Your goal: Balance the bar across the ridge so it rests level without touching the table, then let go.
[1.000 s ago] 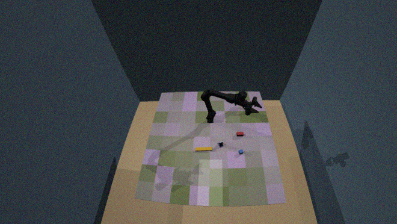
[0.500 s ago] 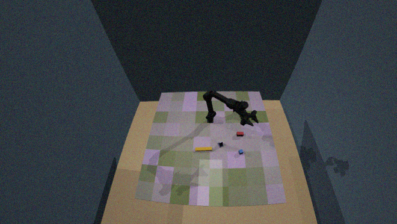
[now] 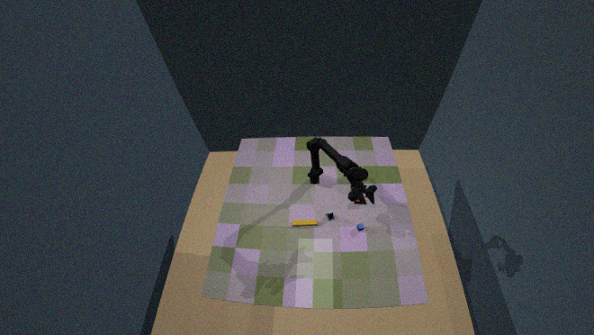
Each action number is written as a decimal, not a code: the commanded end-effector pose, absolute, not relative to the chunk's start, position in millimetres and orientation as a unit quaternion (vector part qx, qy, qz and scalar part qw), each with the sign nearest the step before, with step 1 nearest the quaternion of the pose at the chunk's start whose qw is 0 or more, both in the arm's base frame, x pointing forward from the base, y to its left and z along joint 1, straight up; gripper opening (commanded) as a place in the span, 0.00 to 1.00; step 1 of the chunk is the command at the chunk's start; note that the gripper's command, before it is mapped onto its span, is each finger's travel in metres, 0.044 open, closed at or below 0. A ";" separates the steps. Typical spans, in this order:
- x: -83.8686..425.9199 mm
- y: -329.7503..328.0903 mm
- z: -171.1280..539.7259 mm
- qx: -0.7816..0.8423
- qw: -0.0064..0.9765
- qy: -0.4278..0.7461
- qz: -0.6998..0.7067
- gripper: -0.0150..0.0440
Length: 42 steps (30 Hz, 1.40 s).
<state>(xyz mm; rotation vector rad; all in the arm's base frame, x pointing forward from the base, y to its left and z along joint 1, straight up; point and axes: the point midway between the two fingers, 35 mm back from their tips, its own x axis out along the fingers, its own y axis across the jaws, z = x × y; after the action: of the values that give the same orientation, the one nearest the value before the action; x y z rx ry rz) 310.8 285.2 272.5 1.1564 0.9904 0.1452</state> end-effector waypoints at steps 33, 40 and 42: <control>373.7 80.2 161.7 0.500 0.654 0.480 -0.302 0.79; 367.0 39.3 145.5 0.497 0.616 0.488 -0.367 0.79; 364.1 28.0 141.3 0.496 0.604 0.491 -0.385 0.79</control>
<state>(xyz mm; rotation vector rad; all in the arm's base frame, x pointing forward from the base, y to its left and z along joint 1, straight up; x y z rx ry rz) 366.3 42.3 145.0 1.1499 1.1268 -0.8405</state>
